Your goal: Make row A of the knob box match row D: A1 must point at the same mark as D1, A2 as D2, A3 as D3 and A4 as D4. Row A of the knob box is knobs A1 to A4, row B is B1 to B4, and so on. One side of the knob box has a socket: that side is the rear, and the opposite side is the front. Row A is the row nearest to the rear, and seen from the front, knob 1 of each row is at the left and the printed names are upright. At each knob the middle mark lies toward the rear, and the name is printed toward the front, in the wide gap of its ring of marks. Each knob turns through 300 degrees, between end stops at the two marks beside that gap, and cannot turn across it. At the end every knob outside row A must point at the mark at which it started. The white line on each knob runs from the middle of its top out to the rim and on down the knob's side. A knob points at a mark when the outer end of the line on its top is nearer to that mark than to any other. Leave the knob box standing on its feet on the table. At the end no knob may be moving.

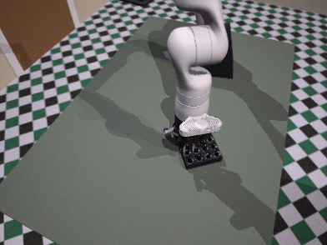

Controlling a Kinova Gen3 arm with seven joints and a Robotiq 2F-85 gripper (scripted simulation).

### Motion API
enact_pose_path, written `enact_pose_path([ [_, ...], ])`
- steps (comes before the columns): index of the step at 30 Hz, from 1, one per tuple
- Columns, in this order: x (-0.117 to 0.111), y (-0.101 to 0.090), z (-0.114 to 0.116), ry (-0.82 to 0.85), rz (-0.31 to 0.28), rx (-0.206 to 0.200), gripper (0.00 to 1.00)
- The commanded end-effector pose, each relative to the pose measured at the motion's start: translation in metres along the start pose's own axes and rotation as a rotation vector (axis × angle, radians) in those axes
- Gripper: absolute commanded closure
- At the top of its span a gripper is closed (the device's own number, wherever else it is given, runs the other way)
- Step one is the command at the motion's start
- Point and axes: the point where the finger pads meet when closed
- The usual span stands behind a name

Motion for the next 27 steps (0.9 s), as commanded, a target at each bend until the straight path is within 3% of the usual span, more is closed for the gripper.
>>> enact_pose_path([
  [1,-0.0007,-0.0007,0.0002,0.0,0.002,0.0,0.81],
  [27,-0.0007,0.0046,0.0002,0.0,0.002,0.0,0.81],
])
Point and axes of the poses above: the point where the finger pads meet when closed, its own y axis out along the fingers, its own z axis across the jaws, x = y × z, and after that the axes turned 5 degrees about -y, right-handed
